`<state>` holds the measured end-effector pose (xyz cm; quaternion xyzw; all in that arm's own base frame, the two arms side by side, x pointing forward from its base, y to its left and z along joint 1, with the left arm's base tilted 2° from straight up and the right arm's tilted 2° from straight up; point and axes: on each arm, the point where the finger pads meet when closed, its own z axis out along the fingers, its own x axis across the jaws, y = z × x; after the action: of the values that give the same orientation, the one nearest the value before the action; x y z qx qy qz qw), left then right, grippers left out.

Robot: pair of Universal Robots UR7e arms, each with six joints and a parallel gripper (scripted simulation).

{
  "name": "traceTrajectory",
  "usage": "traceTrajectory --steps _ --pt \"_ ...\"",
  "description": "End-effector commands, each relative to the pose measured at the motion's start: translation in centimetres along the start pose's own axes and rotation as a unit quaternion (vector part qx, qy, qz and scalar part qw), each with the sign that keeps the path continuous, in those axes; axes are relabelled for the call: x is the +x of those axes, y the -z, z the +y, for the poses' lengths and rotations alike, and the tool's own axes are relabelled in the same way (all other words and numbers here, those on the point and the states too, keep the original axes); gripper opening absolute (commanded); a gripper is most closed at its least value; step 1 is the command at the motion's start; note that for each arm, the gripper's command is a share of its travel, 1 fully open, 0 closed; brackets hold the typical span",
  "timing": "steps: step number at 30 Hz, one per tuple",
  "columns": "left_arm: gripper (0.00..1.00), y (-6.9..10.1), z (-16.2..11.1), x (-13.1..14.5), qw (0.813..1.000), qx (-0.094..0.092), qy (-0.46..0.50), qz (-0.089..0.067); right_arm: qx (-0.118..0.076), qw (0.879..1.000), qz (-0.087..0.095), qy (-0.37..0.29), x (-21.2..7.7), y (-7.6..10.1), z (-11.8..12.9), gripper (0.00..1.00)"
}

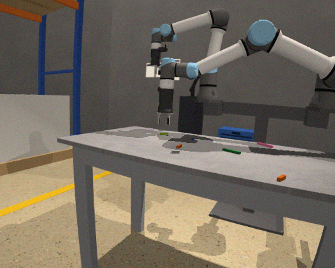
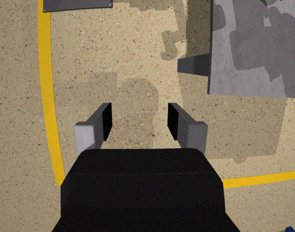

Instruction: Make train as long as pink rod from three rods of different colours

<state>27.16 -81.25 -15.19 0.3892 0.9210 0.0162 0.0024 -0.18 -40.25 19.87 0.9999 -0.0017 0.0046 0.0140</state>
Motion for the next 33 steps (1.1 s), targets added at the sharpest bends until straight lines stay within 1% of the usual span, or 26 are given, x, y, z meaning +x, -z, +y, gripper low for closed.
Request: traceTrajectory --steps 1,16,19,25,31,33 --pt "1.00 0.2 0.1 -0.2 1.000 0.001 0.005 -0.002 -0.001 1.000 0.000 0.000 0.0 0.1 0.1 1.00" --pt "1.00 0.2 1.5 -0.9 0.997 0.001 0.074 -0.002 -0.001 1.000 0.000 0.000 0.0 0.1 0.1 1.00" --pt "1.00 0.2 2.1 -1.2 0.995 0.001 0.100 -0.002 -0.001 1.000 0.000 0.000 0.0 0.1 0.1 1.00" --pt "1.00 0.2 3.5 -1.8 0.987 0.001 0.163 -0.002 -0.001 1.000 0.000 0.000 0.0 0.1 0.1 1.00" --pt "1.00 0.2 5.3 -2.6 0.970 0.002 0.242 -0.001 -0.001 1.000 0.000 0.000 0.0 0.1 0.1 1.00" --pt "1.00 0.2 5.3 -2.6 0.970 0.002 0.242 -0.001 -0.001 1.000 0.000 0.000 0.0 0.1 0.1 1.00"
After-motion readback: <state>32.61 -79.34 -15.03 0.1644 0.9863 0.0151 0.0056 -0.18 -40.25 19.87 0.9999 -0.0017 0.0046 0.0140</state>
